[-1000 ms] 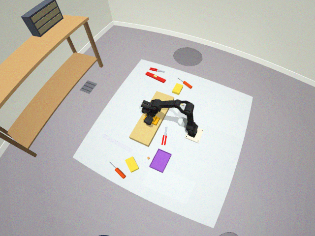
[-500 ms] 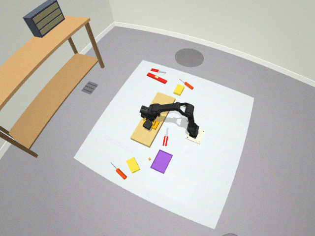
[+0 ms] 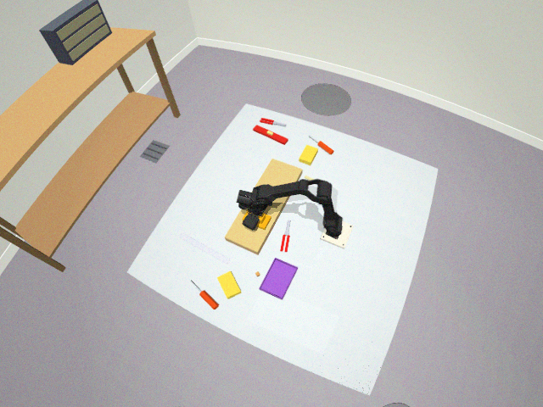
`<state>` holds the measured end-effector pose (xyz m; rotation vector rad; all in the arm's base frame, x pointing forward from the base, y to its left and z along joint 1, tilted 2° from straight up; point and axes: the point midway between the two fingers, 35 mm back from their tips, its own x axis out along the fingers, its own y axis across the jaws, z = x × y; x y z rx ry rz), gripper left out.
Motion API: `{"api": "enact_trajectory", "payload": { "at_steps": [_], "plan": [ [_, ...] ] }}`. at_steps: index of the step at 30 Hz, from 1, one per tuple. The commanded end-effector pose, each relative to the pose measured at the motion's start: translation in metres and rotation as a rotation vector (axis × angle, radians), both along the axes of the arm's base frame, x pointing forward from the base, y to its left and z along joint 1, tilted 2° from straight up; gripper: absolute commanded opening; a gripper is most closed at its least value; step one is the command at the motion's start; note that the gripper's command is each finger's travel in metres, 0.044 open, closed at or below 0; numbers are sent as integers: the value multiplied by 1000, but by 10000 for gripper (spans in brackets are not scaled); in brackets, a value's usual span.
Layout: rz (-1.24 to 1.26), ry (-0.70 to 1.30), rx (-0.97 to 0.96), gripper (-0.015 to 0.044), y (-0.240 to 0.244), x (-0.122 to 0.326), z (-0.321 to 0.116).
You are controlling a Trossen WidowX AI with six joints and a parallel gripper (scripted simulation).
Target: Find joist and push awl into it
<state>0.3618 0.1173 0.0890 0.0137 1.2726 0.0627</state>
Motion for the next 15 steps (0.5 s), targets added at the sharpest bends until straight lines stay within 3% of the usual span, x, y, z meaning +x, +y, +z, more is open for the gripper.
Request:
{"api": "enact_trajectory", "payload": {
  "at_steps": [1, 15],
  "plan": [
    [0, 3, 4, 0, 10, -1, 0],
    [0, 3, 7, 0, 43, -2, 2]
  ]
}}
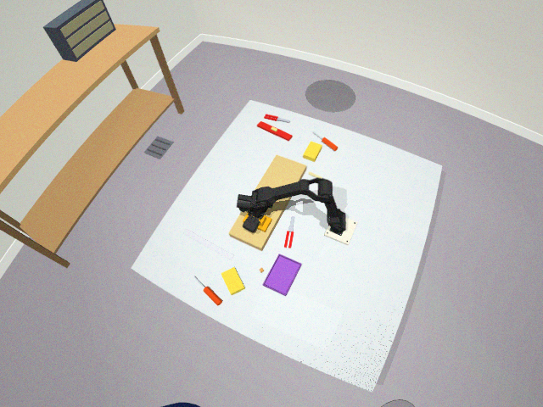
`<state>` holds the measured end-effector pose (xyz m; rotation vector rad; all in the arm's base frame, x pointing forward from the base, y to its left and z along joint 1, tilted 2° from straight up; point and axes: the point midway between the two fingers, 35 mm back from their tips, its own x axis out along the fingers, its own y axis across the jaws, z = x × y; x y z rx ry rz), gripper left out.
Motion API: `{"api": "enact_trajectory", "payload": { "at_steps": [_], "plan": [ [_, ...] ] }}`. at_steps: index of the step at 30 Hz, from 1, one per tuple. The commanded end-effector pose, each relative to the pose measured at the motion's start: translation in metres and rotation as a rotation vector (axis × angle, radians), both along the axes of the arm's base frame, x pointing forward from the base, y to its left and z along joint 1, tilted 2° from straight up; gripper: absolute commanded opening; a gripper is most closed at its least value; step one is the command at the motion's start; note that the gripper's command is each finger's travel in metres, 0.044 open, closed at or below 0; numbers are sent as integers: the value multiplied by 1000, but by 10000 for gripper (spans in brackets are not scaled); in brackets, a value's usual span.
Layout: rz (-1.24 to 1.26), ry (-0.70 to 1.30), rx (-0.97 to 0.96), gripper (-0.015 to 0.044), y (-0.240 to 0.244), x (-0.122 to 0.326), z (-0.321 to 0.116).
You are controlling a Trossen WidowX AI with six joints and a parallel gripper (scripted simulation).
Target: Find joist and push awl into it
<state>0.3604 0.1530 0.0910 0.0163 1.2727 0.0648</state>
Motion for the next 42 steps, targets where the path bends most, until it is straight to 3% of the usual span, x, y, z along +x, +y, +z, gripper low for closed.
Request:
{"api": "enact_trajectory", "payload": {
  "at_steps": [1, 21, 42],
  "plan": [
    [0, 3, 4, 0, 10, -1, 0],
    [0, 3, 8, 0, 55, -3, 3],
    [0, 3, 6, 0, 28, -2, 1]
  ]
}}
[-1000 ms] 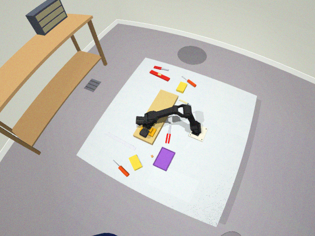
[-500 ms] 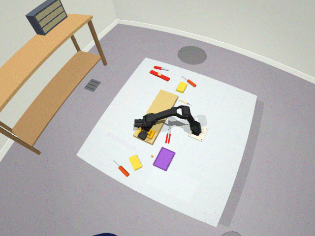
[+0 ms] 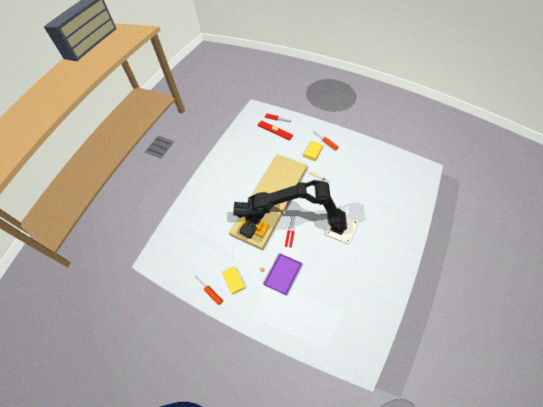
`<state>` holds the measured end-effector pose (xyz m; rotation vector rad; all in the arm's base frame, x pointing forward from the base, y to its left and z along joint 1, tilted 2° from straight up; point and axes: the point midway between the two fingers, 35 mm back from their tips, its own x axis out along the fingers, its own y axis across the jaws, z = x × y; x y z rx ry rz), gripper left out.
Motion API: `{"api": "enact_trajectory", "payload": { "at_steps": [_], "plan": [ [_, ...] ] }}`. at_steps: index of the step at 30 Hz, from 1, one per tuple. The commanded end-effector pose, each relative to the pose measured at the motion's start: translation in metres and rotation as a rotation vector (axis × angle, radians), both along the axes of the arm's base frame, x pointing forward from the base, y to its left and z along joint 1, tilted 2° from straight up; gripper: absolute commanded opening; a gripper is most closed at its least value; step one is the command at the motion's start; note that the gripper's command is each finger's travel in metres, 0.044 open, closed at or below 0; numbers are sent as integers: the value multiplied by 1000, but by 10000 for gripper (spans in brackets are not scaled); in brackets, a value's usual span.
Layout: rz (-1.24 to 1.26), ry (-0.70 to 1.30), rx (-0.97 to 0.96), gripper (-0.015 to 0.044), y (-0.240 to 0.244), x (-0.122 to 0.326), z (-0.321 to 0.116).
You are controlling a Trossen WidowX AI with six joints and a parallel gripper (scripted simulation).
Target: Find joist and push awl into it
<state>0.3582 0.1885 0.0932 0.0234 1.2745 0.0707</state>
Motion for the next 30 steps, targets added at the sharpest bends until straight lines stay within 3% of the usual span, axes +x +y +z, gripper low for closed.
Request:
{"api": "enact_trajectory", "payload": {
  "at_steps": [1, 30],
  "plan": [
    [-1, 1, -3, 0, -10, 1, -1],
    [-1, 0, -10, 0, -79, 4, -5]
  ]
}}
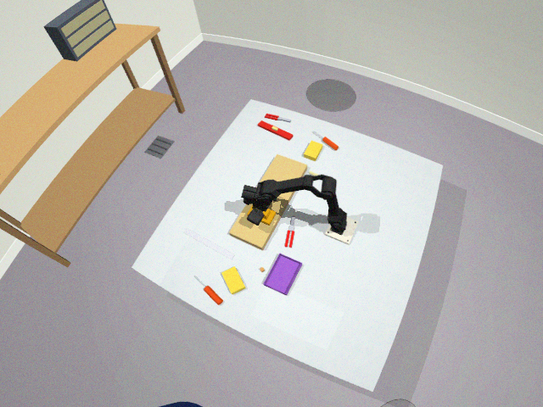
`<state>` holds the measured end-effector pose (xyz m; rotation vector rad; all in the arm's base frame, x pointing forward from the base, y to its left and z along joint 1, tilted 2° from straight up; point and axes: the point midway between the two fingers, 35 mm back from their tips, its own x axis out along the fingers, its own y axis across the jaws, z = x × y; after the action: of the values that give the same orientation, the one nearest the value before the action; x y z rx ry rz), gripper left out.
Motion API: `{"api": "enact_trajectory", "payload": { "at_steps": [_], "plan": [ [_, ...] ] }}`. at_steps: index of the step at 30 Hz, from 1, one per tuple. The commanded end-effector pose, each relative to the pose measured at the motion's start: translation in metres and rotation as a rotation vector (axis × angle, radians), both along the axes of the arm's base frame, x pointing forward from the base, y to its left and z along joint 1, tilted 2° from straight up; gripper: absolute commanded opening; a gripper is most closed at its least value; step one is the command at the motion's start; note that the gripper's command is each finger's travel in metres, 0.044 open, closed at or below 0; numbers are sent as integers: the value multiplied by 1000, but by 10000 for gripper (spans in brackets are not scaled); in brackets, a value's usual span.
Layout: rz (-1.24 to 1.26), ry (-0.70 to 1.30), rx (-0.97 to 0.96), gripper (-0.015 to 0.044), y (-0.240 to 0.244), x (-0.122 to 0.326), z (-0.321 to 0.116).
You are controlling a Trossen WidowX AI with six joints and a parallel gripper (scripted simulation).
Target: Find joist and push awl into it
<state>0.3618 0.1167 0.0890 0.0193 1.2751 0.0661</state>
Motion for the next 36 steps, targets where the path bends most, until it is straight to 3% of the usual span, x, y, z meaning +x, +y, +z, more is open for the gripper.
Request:
{"api": "enact_trajectory", "payload": {
  "at_steps": [1, 36],
  "plan": [
    [0, 0, -4, 0, -10, 0, -1],
    [0, 0, -13, 0, -93, 4, -5]
  ]
}}
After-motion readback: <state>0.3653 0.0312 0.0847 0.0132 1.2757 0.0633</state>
